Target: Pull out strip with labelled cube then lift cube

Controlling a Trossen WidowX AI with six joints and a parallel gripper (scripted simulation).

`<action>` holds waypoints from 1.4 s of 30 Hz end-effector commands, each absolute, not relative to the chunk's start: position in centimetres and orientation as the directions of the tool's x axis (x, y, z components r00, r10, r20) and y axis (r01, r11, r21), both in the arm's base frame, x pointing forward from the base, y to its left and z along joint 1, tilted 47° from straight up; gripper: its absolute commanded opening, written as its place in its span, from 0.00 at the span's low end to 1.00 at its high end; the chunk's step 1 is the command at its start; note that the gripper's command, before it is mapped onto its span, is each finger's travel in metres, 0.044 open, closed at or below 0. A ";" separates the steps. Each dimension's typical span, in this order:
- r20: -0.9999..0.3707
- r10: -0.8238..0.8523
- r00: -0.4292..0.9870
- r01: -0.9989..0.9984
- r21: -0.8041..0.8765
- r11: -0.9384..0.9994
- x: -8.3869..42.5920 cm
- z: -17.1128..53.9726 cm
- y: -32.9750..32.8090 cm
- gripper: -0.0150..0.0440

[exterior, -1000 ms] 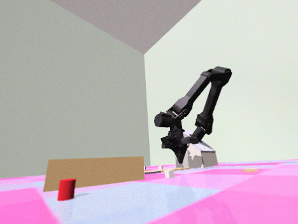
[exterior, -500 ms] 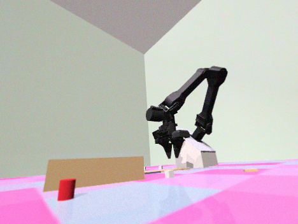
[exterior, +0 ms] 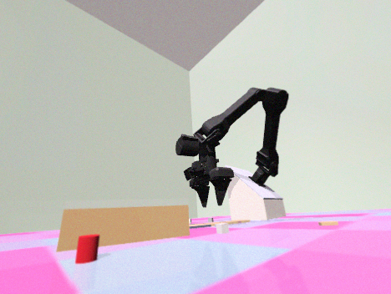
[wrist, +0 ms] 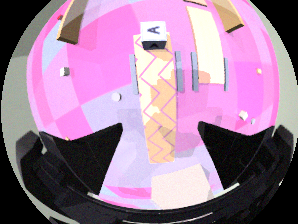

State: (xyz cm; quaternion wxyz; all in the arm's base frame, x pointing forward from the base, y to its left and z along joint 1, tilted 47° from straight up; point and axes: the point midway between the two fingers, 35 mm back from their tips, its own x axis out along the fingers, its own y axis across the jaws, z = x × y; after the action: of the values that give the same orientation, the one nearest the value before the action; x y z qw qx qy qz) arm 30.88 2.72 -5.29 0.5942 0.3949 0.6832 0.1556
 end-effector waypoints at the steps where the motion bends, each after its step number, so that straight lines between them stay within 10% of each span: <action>1: -0.691 0.723 0.018 0.351 0.681 0.643 32.3 -5.5 2.3 1.00; 26: -0.692 0.721 0.021 0.348 0.681 0.644 41.5 -6.5 -0.7 1.00; 33: -0.692 0.721 0.021 0.348 0.681 0.644 41.6 -7.1 -0.1 0.69; 42: -0.692 0.721 0.021 0.348 0.681 0.644 41.7 -8.2 0.9 0.68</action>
State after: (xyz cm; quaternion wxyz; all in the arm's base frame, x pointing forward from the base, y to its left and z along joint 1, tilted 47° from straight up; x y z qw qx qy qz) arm 41.75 0.55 -7.78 0.5993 0.3895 0.6815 0.1568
